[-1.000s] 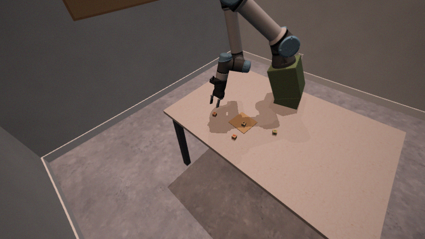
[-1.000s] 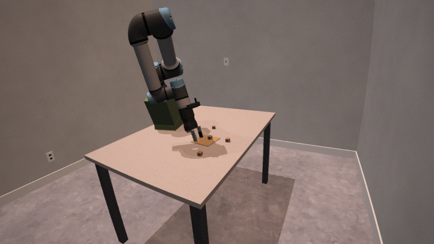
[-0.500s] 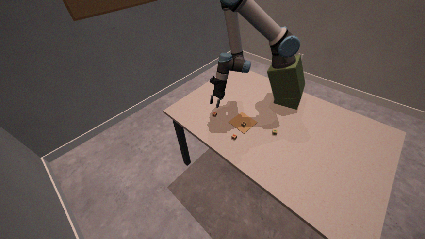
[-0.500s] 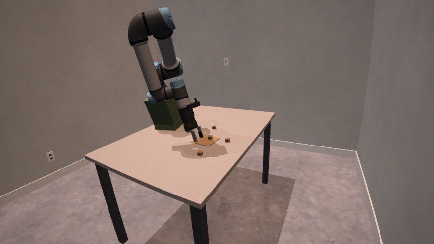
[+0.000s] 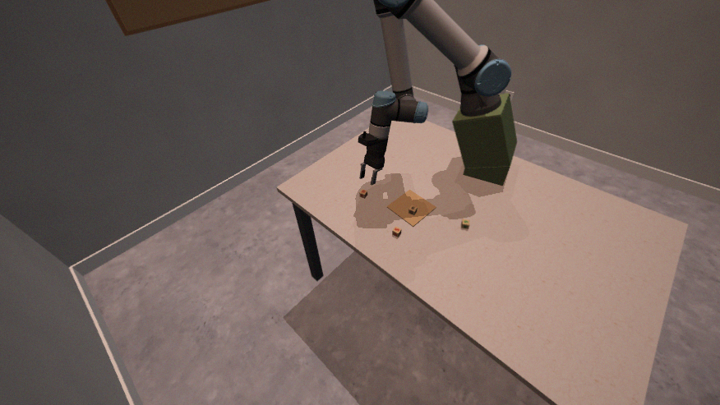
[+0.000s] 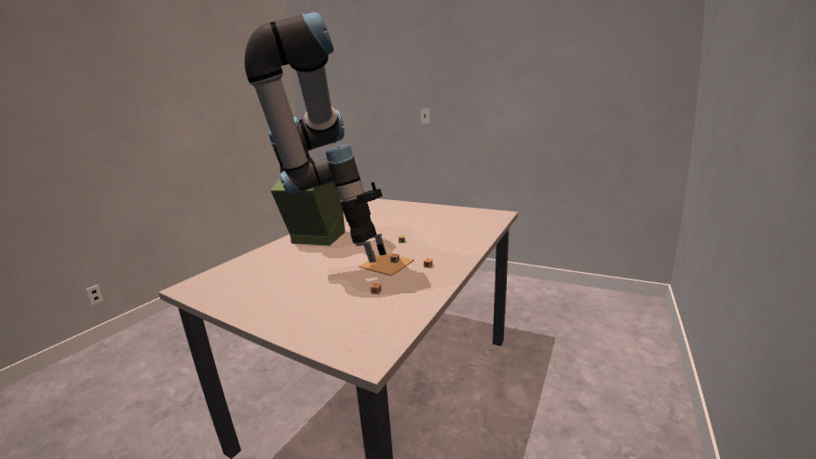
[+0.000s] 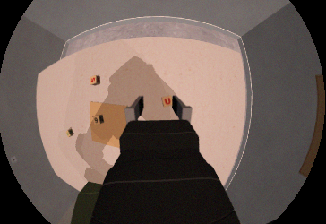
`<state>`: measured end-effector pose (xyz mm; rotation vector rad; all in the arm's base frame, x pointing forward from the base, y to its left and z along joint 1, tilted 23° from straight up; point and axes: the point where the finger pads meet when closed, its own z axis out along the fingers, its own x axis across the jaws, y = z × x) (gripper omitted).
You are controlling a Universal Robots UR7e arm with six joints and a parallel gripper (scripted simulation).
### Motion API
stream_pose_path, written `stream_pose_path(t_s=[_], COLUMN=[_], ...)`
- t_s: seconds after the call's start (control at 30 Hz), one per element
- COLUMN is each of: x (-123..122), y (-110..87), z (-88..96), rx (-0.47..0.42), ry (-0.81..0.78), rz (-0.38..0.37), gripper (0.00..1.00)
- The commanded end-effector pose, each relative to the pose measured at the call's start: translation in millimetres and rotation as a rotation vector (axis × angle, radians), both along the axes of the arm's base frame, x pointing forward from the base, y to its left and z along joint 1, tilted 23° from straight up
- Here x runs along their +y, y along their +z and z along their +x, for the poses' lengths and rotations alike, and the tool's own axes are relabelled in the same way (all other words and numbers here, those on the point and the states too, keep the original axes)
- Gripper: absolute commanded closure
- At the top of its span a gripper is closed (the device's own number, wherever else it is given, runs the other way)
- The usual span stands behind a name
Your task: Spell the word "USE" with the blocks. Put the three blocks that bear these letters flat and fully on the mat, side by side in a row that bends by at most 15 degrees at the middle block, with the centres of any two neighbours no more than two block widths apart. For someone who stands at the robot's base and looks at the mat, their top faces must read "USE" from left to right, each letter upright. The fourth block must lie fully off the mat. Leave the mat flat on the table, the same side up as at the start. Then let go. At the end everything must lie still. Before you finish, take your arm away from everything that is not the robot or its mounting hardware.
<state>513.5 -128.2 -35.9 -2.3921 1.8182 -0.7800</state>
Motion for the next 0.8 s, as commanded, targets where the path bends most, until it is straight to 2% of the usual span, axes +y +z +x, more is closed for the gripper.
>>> stream_pose_path(t_s=[0.0, 0.27, 0.4, 0.77], x=[29.8, 112.7, 144.2, 170.8], y=[-8.2, -29.8, -36.2, -40.2], z=[-7.2, -44.4, -66.3, -89.5], rx=[0.044, 0.179, 0.232, 0.276], ry=[0.006, 0.028, 0.042, 0.058], rz=[0.004, -0.029, -0.065, -0.112], gripper=[0.00, 0.00, 0.00, 0.00])
